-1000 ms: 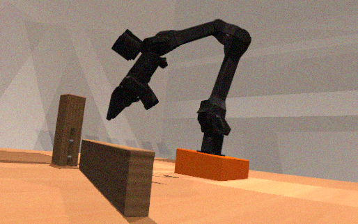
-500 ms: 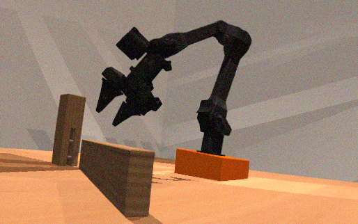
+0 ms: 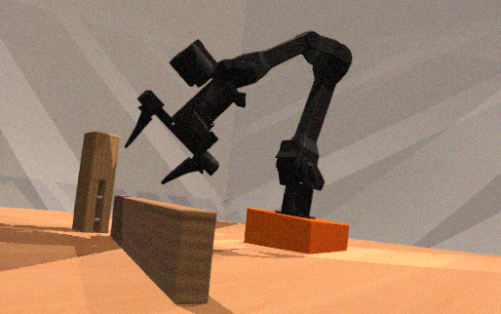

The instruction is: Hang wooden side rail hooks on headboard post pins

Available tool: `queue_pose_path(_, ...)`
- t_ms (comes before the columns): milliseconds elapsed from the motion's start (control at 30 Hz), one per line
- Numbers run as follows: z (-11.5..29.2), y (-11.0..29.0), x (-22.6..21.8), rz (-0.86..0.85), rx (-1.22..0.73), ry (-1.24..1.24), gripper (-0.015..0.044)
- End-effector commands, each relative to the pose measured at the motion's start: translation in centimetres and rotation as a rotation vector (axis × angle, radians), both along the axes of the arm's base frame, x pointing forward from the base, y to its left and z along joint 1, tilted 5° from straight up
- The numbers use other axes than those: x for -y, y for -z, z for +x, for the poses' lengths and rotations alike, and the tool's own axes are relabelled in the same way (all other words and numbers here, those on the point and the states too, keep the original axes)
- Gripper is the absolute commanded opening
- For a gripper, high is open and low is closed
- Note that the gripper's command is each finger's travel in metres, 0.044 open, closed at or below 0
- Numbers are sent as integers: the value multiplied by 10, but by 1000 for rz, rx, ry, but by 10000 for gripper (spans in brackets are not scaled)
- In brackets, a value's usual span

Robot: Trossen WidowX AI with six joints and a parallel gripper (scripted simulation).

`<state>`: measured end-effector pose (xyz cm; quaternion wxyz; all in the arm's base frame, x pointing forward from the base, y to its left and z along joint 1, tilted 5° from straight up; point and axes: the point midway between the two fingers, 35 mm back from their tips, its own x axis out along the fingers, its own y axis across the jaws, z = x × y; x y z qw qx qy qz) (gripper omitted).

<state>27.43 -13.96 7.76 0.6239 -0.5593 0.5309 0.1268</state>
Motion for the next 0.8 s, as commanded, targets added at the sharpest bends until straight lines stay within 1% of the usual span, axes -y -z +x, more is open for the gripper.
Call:
queue_pose_path(0,1,-1,1,68,158,257,440)
queue_pose_path(433,2,-4,0,305,669,912,440)
queue_pose_path(767,1,-9,-2,558,1122,1351,440)
